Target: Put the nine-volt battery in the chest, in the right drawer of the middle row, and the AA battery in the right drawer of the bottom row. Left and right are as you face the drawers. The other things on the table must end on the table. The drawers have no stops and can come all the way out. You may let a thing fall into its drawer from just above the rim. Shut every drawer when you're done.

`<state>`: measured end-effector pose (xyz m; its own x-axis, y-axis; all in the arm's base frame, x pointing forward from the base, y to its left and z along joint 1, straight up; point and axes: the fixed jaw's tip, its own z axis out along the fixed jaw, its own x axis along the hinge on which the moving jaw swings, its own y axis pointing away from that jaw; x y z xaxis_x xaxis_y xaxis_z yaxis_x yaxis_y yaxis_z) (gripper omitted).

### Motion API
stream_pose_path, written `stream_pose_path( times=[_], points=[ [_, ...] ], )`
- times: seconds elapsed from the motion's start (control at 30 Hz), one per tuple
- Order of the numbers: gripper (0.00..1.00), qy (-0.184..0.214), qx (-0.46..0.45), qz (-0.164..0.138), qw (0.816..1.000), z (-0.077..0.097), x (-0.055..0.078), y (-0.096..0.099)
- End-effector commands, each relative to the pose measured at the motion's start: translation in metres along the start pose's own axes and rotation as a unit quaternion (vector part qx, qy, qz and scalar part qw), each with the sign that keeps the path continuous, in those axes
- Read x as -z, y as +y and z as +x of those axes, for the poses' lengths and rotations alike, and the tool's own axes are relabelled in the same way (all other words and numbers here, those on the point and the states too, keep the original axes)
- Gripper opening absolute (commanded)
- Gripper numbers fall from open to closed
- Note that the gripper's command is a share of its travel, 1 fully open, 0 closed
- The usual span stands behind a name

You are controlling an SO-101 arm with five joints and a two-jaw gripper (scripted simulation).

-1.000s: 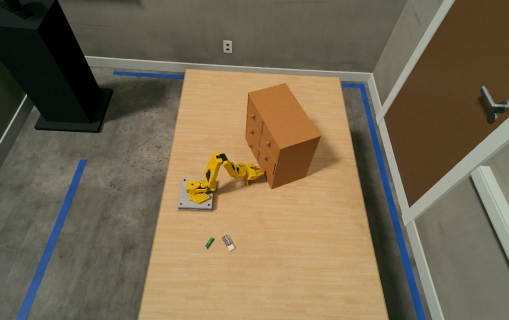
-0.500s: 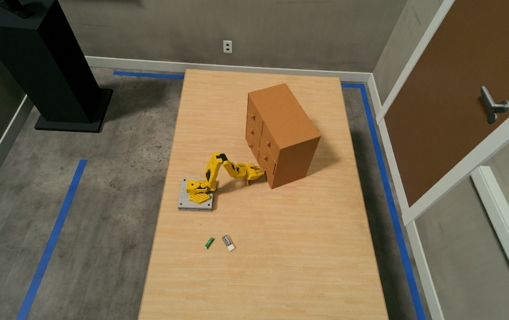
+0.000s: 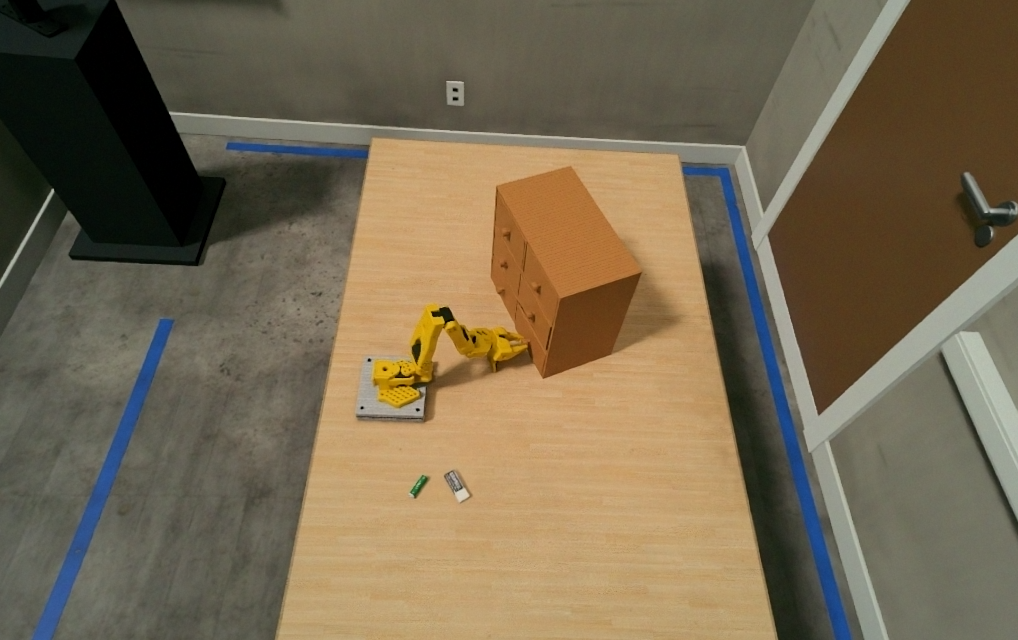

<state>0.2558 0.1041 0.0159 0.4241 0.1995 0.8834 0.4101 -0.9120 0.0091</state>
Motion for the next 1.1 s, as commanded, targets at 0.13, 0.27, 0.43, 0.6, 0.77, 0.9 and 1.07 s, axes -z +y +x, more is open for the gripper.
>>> stream_pose_path(
  times=[0.13,0.27,0.43,0.6,0.77,0.9,1.07],
  points=[
    [0.0,0.0,-0.005,-0.003,1.0,-0.0022,0.0061,0.0013],
    [0.0,0.0,-0.005,-0.003,1.0,-0.0027,0.0073,0.001],
    [0.0,0.0,-0.005,-0.003,1.0,-0.0027,0.0073,0.001],
    [0.0,0.0,-0.005,-0.003,1.0,-0.0027,0.0073,0.001],
    [0.0,0.0,-0.005,-0.003,1.0,-0.0033,0.0084,0.001],
    [0.0,0.0,-0.005,-0.003,1.0,-0.0045,0.0107,0.0009],
    [0.0,0.0,-0.005,-0.003,1.0,-0.006,0.0135,0.0009]
  ],
)
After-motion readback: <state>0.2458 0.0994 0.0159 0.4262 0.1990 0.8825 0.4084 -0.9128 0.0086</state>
